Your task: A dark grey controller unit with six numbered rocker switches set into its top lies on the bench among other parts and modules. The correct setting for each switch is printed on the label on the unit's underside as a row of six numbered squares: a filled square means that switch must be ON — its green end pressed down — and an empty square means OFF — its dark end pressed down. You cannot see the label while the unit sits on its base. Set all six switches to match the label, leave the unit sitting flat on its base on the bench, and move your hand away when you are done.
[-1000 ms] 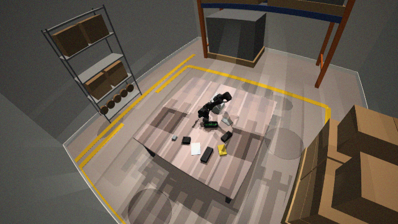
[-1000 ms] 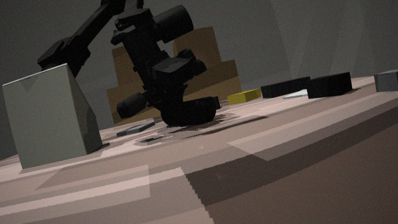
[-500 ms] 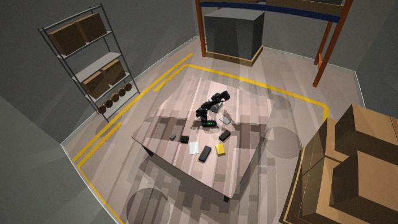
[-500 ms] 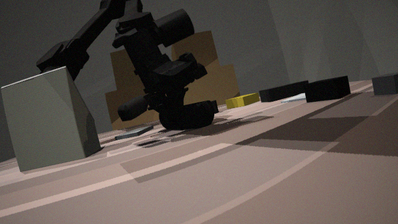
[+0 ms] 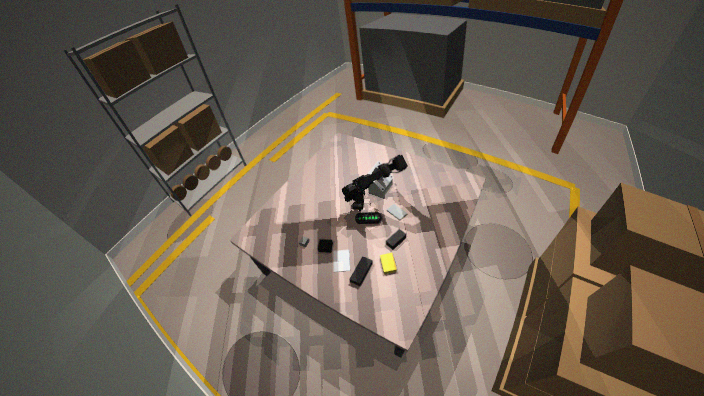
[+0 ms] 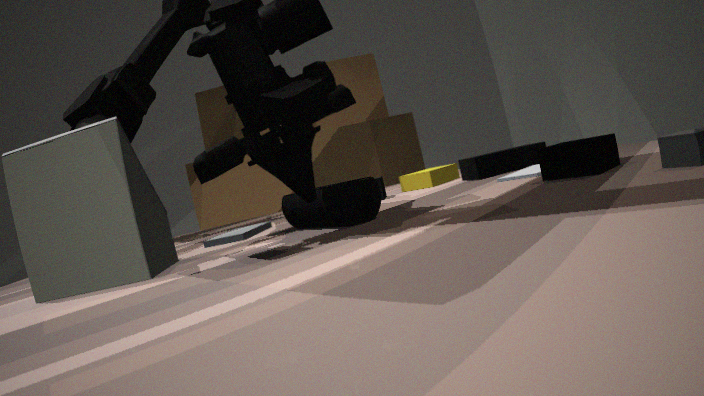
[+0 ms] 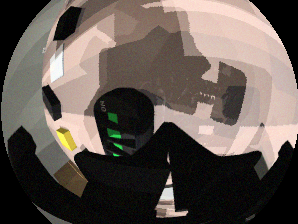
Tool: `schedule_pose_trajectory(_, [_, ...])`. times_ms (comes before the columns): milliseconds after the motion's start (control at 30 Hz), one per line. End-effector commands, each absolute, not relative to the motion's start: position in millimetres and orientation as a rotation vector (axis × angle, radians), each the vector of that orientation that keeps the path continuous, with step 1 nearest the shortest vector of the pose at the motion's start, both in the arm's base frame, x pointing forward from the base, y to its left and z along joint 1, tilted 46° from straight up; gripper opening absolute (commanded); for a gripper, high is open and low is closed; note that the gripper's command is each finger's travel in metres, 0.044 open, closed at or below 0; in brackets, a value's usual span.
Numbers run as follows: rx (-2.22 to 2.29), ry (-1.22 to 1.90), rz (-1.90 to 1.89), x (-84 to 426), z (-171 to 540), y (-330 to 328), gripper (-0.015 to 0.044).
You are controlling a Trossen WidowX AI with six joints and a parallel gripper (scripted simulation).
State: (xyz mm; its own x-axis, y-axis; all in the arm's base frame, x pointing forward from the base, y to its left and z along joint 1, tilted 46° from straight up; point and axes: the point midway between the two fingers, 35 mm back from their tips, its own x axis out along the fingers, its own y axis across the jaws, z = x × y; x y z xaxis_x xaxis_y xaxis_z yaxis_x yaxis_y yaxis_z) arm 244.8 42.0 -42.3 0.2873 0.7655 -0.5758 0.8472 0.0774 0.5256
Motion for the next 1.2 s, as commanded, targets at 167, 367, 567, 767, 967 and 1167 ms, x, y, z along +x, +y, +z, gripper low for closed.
schedule_pose_trajectory(167, [1.68, 1.486, -0.104, 244, -23, 30, 0.0])
schedule_pose_trajectory(367, [1.575, 1.607, -0.166, 251, 19, 56, 0.0])
schedule_pose_trajectory(567, [1.46, 1.701, -0.229, 241, 67, 85, 0.0])
schedule_pose_trajectory(767, [1.447, 1.709, -0.236, 239, 72, 89, 0.0])
schedule_pose_trajectory(967, [1.447, 1.709, -0.237, 241, 65, 95, 0.0])
schedule_pose_trajectory(1167, [1.447, 1.71, -0.236, 242, 58, 102, 0.0])
